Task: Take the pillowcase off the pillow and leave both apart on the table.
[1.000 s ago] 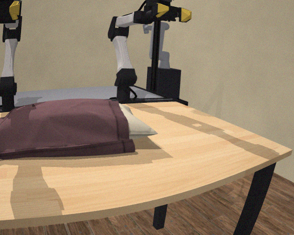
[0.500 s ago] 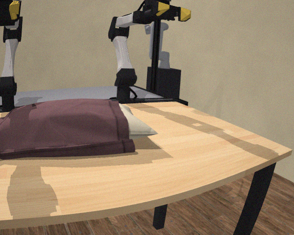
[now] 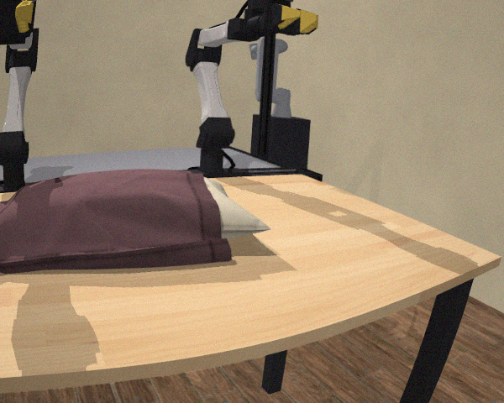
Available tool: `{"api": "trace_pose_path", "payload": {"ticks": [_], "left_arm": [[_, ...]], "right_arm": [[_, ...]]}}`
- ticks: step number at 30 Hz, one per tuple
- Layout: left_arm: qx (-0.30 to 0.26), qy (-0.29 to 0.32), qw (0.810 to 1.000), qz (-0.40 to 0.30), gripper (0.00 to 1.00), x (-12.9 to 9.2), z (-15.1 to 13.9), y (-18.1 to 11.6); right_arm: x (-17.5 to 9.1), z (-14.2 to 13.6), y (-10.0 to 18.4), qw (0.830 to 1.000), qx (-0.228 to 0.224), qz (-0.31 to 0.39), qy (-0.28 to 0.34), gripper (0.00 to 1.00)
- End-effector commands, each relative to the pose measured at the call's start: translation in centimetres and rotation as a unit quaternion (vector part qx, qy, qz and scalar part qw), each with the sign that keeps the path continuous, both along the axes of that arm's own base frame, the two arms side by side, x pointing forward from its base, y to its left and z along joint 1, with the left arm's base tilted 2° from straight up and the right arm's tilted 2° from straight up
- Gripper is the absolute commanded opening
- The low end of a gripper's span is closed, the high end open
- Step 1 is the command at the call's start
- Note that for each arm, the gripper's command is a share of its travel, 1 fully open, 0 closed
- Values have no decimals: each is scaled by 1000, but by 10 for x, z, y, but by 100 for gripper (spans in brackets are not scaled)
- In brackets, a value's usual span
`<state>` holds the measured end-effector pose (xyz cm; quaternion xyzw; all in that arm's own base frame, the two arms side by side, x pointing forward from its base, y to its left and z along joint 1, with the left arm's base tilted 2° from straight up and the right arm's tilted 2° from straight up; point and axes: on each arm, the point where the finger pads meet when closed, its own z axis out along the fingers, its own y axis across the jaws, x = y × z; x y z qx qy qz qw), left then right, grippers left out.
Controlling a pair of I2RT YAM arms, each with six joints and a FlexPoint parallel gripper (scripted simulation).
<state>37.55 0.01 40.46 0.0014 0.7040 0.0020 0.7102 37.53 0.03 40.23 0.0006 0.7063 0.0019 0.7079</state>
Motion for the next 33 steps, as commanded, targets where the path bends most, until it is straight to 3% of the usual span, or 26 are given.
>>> {"api": "trace_pose_path", "payload": {"ticks": [1, 3, 4, 9, 16, 23, 26, 33], "left_arm": [[-8, -19, 1000, -13, 45, -5, 18, -6], [-8, -11, 1000, -13, 45, -6, 13, -6], [13, 34, 999, -16, 45, -5, -19, -10], [49, 44, 998, -6, 45, -3, -22, -10], [170, 119, 977, -42, 45, -21, -72, -35], [277, 172, 941, -93, 45, -38, -114, -60], [290, 167, 937, -99, 45, -39, -111, -63], [398, 213, 876, -169, 45, -65, -159, -86]], "right_arm": [[-1, 35, -6, 999, -8, -11, -52, 100], [-1, 35, -6, 999, -8, -13, -52, 100], [-1, 35, -6, 999, -8, -11, -52, 100], [-2, 30, -3, 999, -4, -6, -48, 100], [-1, 35, -6, 999, -6, -11, -52, 100], [-1, 35, -6, 999, -6, -11, -52, 100], [-1, 35, -6, 999, -6, -11, -52, 100], [-1, 35, -6, 999, -6, -11, -52, 100]]}}
